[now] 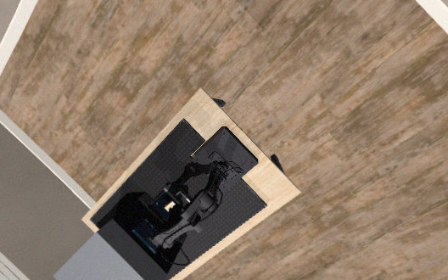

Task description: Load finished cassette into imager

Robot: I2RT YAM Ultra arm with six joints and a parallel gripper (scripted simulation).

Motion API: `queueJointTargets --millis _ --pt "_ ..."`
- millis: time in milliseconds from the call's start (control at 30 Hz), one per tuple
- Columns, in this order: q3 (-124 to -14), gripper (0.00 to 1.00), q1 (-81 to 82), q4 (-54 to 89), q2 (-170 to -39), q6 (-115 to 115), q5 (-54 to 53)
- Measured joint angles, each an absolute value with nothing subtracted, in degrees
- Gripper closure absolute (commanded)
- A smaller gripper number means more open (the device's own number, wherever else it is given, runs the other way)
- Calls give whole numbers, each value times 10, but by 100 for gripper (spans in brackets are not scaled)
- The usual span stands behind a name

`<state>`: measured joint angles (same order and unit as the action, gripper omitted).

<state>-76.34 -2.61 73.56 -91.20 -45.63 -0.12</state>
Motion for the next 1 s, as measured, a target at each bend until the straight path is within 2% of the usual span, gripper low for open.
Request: queueJointTargets --millis 733,1000 --pt "-790 65 -33 766 -943 -90 -13" --pt "-793 65 -33 772 -943 -35 -14"
